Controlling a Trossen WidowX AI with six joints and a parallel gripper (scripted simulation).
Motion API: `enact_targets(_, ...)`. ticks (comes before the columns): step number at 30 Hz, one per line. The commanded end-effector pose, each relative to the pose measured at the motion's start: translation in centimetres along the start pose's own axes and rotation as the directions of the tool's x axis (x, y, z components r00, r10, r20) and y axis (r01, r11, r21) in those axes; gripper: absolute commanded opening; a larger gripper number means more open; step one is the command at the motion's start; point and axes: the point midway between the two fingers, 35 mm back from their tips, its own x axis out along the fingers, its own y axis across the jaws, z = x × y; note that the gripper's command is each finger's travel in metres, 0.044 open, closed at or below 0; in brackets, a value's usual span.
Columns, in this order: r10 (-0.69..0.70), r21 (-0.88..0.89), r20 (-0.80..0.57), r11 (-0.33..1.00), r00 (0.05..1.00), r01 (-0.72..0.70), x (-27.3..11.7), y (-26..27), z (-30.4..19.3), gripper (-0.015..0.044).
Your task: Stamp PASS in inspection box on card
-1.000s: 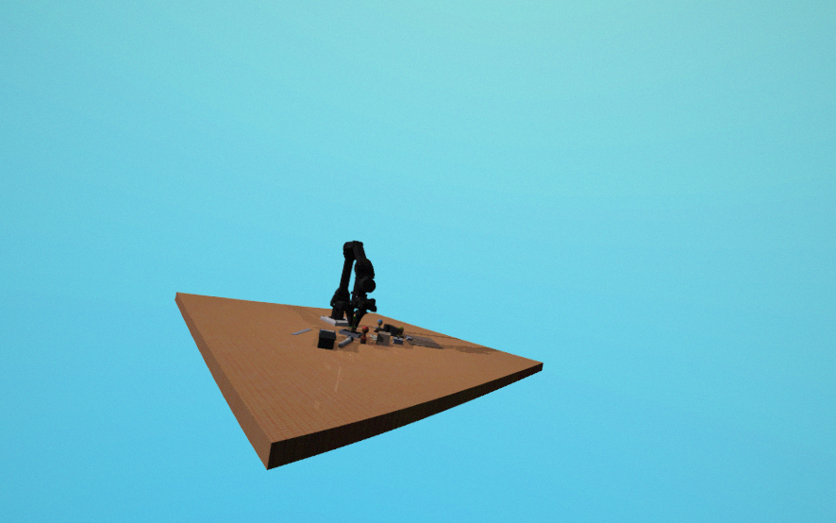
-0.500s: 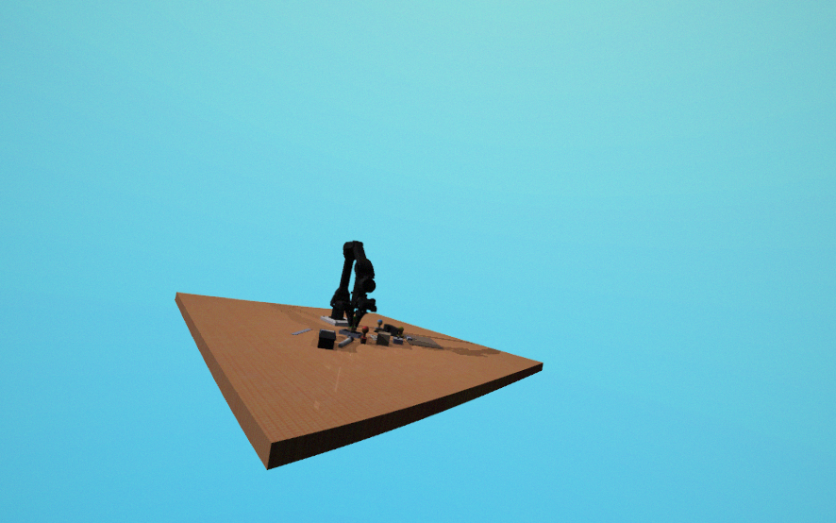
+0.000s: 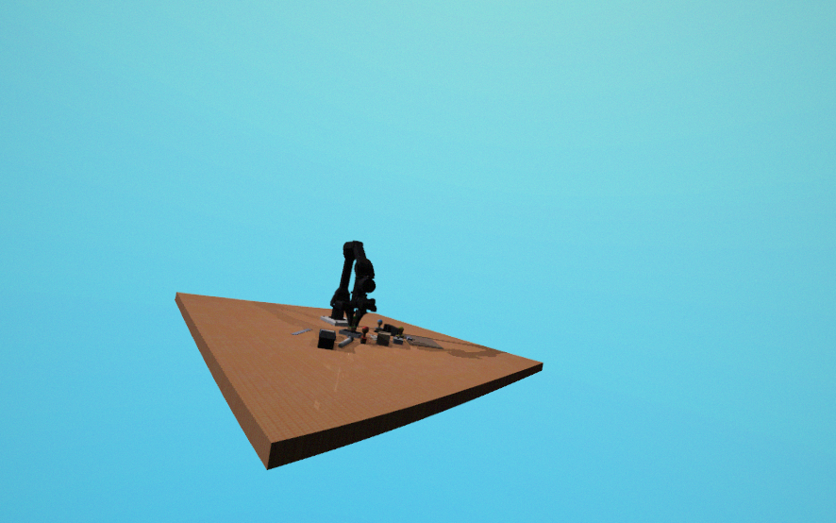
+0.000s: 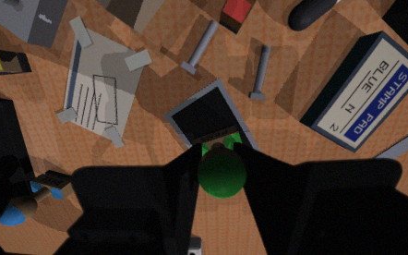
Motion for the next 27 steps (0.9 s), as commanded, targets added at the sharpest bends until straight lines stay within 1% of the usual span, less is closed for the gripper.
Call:
enact_targets(1, 0.002, -0.001, 0.006, 1.000, 1.000, -0.002, -0.4, 0.0, 0.2, 0.0000)
enact_targets(17, 0.002, -0.001, 0.006, 1.000, 1.000, -0.002, -0.9, 0.0, 0.2, 0.0000)
enact_targets(27, 0.002, -0.001, 0.007, 1.000, 1.000, -0.002, -2.4, 0.0, 0.2, 0.0000)
